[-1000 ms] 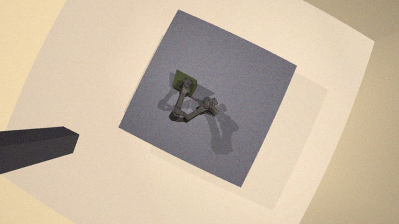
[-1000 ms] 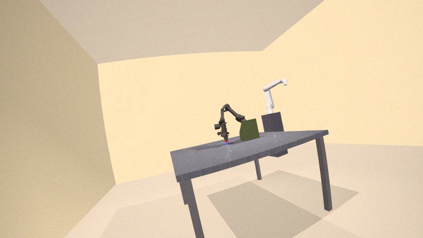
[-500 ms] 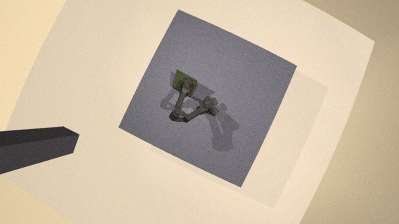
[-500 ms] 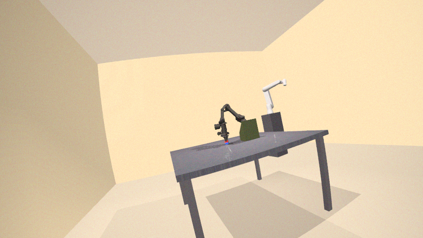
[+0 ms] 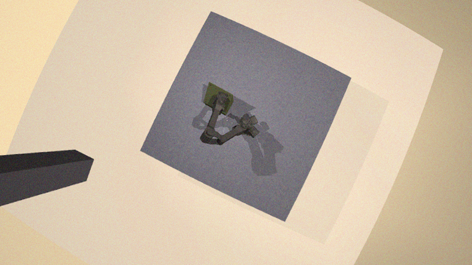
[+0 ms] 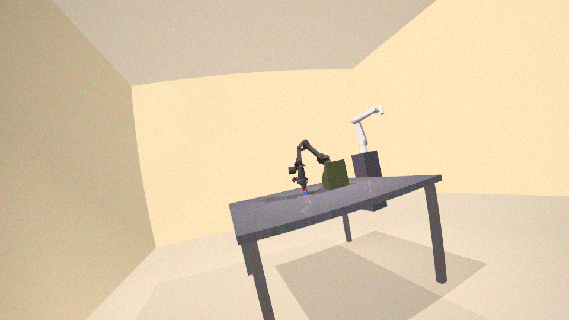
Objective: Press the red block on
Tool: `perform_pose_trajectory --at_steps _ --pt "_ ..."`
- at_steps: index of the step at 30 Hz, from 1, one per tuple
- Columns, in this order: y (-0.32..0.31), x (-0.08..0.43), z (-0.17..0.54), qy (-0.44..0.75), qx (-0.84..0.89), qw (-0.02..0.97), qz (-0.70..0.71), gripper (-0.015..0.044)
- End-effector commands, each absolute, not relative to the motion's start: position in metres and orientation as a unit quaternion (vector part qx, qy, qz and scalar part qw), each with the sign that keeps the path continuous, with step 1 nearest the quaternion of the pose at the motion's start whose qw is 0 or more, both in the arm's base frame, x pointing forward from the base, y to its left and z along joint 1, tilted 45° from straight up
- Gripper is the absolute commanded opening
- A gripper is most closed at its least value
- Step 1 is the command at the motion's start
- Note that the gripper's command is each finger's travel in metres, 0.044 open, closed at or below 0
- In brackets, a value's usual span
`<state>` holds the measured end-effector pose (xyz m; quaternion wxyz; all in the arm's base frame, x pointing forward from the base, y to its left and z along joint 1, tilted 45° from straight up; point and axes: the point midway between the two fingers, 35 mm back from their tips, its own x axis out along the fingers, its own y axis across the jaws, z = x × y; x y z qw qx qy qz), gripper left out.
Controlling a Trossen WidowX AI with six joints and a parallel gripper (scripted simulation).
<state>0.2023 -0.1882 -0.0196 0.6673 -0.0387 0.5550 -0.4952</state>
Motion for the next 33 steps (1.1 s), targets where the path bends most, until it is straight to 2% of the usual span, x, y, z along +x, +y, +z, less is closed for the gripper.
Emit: perform_pose_trajectory --at_steps 1,33 --pt "-0.188 0.2 -0.021 0.558 -0.038 0.666 -0.494 0.0" --pt "-0.169 0.204 -0.002 0.558 -0.038 0.666 -0.494 0.0"
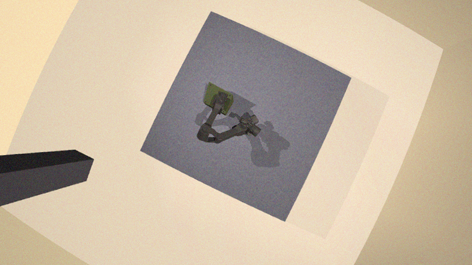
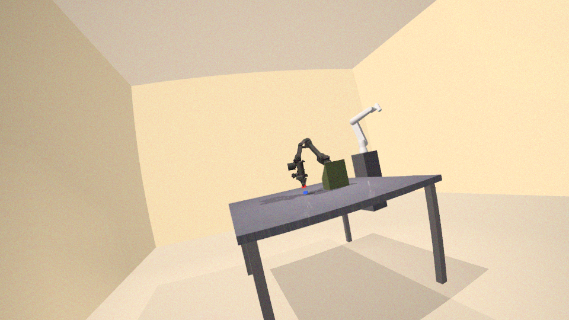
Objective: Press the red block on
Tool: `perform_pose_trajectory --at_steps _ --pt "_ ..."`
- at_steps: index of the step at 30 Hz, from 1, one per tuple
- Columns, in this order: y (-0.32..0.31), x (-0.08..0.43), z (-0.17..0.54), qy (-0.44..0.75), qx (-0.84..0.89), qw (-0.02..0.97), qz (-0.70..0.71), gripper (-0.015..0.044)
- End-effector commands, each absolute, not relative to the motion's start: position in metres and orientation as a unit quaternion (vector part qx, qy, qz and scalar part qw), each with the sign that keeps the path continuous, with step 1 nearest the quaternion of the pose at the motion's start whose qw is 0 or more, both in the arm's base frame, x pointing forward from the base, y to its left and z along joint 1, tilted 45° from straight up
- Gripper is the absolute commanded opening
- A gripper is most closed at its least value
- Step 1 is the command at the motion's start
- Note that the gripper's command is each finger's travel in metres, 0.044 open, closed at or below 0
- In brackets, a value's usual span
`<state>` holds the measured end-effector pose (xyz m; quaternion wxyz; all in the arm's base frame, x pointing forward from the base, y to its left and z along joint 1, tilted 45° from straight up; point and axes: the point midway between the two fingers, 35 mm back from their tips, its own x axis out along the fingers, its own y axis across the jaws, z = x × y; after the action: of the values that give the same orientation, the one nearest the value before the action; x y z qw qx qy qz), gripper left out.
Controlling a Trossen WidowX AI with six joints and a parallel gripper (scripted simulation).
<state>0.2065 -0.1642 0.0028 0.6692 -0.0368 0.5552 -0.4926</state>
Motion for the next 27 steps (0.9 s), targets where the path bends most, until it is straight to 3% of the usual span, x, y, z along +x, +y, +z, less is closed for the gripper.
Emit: perform_pose_trajectory --at_steps 1,27 --pt "-0.171 0.203 -0.005 0.558 -0.038 0.666 -0.494 0.0" --pt "-0.186 0.2 -0.019 0.558 -0.039 0.666 -0.494 0.0"
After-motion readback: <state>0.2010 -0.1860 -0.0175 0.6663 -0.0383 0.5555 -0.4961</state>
